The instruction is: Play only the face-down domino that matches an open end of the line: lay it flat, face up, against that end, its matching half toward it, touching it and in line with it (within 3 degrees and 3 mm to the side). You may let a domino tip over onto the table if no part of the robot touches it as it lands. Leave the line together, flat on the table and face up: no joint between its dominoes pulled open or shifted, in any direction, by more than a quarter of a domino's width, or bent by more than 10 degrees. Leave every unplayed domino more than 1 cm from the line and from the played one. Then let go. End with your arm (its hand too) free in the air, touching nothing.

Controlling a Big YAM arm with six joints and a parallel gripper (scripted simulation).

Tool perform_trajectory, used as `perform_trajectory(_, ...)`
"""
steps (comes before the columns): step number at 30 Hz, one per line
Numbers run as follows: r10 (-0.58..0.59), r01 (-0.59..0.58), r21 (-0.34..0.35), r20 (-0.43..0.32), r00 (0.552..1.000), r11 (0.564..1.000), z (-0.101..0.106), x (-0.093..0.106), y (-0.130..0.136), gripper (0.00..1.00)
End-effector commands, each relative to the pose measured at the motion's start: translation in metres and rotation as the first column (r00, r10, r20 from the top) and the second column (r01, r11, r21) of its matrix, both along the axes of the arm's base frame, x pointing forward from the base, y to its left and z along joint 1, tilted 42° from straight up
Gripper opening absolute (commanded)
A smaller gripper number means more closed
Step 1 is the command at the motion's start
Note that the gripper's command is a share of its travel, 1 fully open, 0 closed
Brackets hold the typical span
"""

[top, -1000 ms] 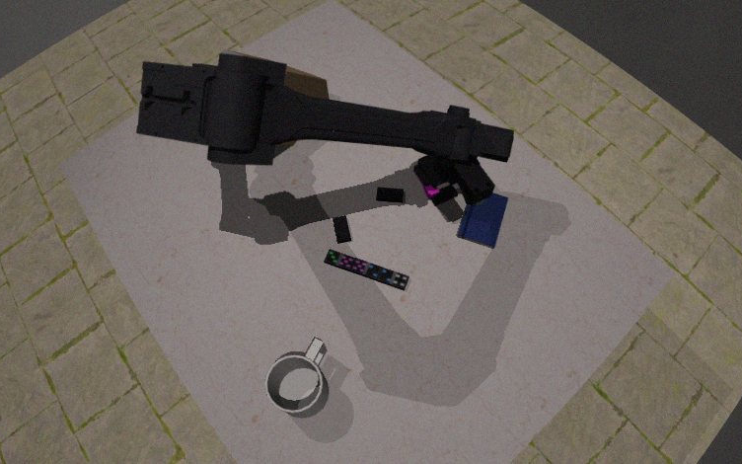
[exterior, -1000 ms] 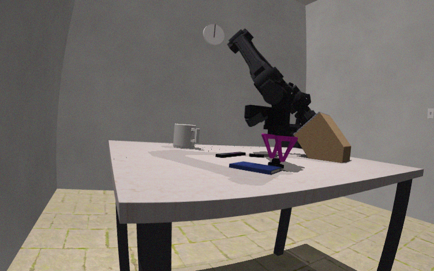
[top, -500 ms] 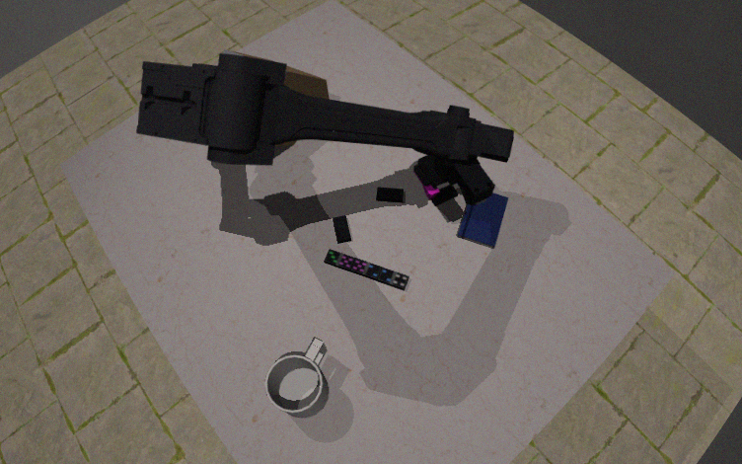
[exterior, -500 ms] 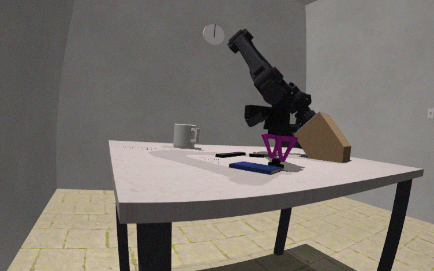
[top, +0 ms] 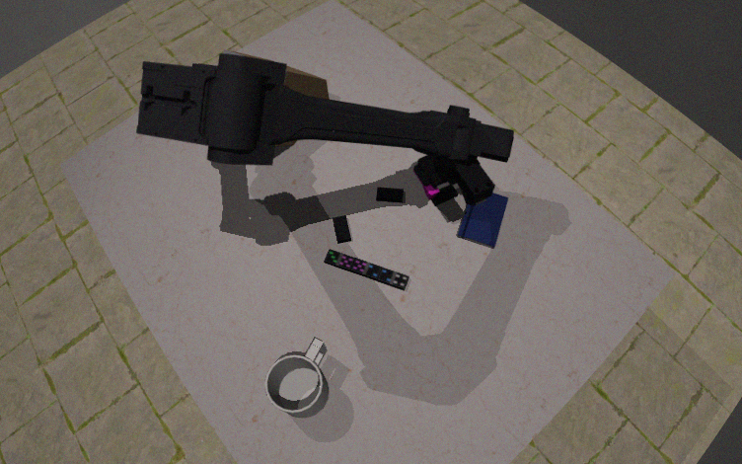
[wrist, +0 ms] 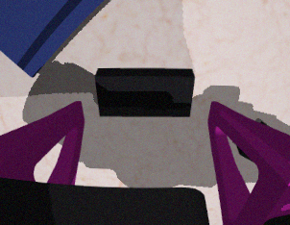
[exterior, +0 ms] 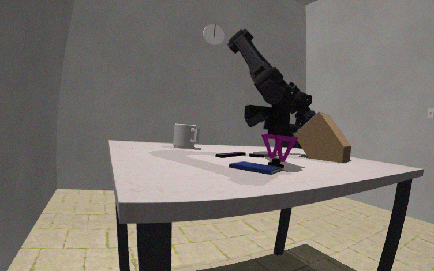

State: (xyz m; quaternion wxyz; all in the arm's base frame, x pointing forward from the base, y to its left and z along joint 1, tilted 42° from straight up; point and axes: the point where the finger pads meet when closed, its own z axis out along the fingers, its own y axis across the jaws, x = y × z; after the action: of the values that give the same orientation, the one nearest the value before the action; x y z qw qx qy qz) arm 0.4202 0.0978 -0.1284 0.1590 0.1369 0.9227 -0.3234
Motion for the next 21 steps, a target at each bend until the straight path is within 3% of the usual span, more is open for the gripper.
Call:
perform_trajectory(1,0.003,-0.003,0.005,0.010,1.000,1.000,0.003,0.003,0.003,0.73)
perform_trajectory(10,-0.014,0.014,0.018,0.042,0.999,1.000,0.007,0.014,0.004,0.73)
perform_trajectory(21,-0.003,0.003,0.010,0.021,1.000,1.000,0.004,0.007,0.004,0.73)
